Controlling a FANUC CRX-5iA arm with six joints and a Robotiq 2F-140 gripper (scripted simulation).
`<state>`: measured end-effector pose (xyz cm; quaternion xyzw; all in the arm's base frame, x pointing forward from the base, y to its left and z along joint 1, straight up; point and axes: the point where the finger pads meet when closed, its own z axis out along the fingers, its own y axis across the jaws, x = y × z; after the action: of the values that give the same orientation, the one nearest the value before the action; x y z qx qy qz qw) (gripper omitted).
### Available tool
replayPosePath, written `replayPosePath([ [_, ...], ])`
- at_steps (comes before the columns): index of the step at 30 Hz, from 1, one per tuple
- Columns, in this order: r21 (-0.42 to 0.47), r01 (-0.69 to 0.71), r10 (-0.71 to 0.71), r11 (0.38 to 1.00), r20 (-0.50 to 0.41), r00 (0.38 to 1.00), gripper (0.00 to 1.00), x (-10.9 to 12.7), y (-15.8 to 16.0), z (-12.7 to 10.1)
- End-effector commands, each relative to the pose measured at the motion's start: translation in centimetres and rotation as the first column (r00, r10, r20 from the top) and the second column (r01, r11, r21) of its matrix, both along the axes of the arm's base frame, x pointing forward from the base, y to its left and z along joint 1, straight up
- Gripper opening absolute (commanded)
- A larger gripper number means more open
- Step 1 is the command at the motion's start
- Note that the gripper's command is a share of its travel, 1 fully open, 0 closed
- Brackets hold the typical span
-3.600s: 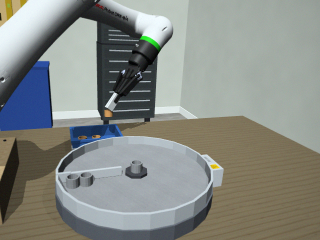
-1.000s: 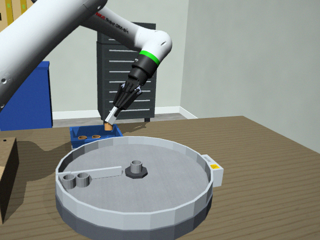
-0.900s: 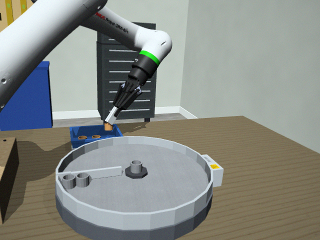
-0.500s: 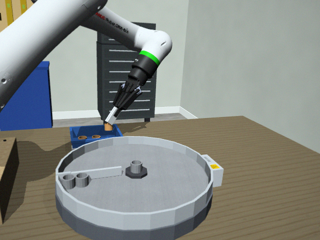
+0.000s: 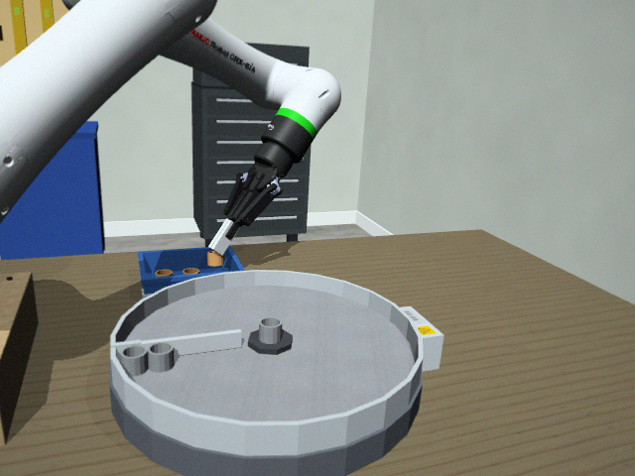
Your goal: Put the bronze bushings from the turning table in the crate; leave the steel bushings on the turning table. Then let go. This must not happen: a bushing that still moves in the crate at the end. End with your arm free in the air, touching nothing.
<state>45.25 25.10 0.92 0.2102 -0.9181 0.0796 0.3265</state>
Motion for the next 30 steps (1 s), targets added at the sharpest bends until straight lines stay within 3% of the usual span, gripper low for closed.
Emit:
replayPosePath([
  [1, 0.000, 0.000, 0.000, 1.000, 0.000, 1.000, 0.00, 0.0, 0.0, -0.4],
  [13, 0.000, 0.000, 0.000, 1.000, 0.000, 1.000, 0.00, 0.0, 0.0, -2.3],
  [30, 0.000, 0.000, 0.000, 1.000, 0.000, 1.000, 0.00, 0.0, 0.0, -2.7],
])
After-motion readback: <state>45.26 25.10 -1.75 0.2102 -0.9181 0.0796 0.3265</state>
